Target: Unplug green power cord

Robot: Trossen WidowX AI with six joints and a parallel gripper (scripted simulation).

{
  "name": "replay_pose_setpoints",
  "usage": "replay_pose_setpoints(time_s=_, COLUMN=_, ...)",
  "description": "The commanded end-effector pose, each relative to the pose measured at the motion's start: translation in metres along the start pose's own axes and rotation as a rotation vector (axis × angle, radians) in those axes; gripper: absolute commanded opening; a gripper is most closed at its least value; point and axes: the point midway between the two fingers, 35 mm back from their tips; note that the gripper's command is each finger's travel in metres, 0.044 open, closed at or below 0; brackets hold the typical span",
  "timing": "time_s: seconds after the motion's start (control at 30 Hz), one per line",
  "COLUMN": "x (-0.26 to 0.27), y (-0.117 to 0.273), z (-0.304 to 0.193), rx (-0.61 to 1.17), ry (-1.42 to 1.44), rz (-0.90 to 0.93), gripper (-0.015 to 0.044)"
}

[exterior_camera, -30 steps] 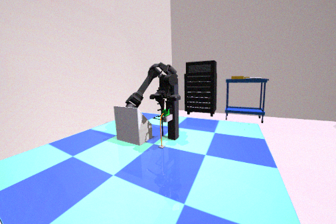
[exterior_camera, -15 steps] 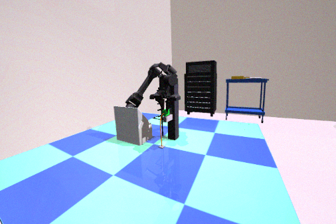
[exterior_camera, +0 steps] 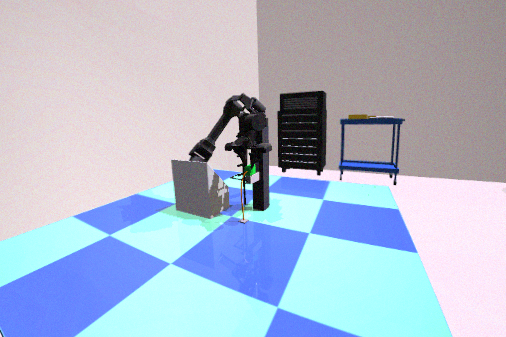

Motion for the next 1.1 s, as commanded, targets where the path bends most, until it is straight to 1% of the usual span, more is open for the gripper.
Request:
replay_pose_setpoints(time_s=0.0, x=0.005, y=0.008, z=0.032, rx=-0.06, ry=-0.028, rz=0.016, gripper=0.0)
replay_pose_setpoints(time_s=0.2, x=0.005, y=0.01, z=0.042, rx=-0.06, ry=-0.028, rz=0.016, gripper=0.0)
replay_pose_setpoints(time_s=0.33, x=0.004, y=0.005, z=0.027, rx=-0.054, ry=-0.029, rz=0.014, gripper=0.0105)
replay_pose_setpoints(time_s=0.63, x=0.004, y=0.005, z=0.027, rx=-0.054, ry=-0.029, rz=0.014, gripper=0.0341)
replay_pose_setpoints(time_s=0.77, x=0.01, y=0.012, z=0.049, rx=-0.057, ry=-0.029, rz=0.015, gripper=0.044)
replay_pose_setpoints(time_s=0.9, x=0.014, y=0.02, z=0.084, rx=-0.058, ry=-0.029, rz=0.015, gripper=0.044)
replay_pose_setpoints(time_s=1.07, x=0.014, y=0.021, z=0.085, rx=-0.057, ry=-0.029, rz=0.015, gripper=0.044)
Point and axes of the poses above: the point midway between the two fingers, 35 mm back from their tips, its own y axis back along the fingers, its own x axis across the jaws, z = x × y, and after that the axes turned 11 degrees about -y, right-handed
